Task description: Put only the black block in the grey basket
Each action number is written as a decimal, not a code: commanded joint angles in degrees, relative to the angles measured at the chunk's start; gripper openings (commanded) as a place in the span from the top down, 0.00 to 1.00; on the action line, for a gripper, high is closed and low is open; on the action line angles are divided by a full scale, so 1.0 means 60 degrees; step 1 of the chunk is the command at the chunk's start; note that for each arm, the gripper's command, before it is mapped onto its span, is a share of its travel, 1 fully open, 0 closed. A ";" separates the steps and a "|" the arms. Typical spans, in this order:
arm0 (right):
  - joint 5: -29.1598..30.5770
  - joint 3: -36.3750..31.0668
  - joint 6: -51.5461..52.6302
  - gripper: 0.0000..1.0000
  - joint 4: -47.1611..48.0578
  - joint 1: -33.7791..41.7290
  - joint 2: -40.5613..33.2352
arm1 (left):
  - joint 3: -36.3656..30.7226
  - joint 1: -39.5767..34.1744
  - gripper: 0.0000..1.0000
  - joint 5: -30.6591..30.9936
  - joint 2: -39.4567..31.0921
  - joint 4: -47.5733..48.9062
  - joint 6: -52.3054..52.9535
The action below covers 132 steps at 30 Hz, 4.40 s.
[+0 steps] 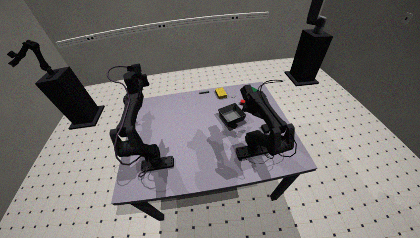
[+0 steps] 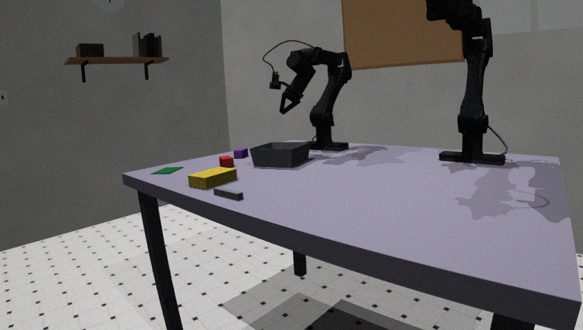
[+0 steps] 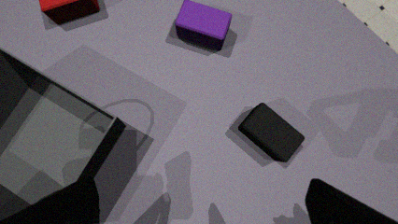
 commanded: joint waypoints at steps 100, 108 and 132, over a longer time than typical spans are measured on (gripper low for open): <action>-0.4539 0.0117 -1.5871 0.39 0.2128 -0.8612 0.6001 | -0.1482 -1.3601 1.00 0.0136 0.3894 0.2362 -0.0162; -0.4541 -0.0151 -1.5876 0.39 0.2607 -0.8618 0.6321 | -0.1482 -1.3601 1.00 0.0136 0.3894 0.2362 -0.0162; -0.4541 -0.0665 -1.5855 0.64 0.3661 -0.8614 0.6683 | -0.1482 -1.3601 1.00 0.0136 0.3894 0.2362 -0.0162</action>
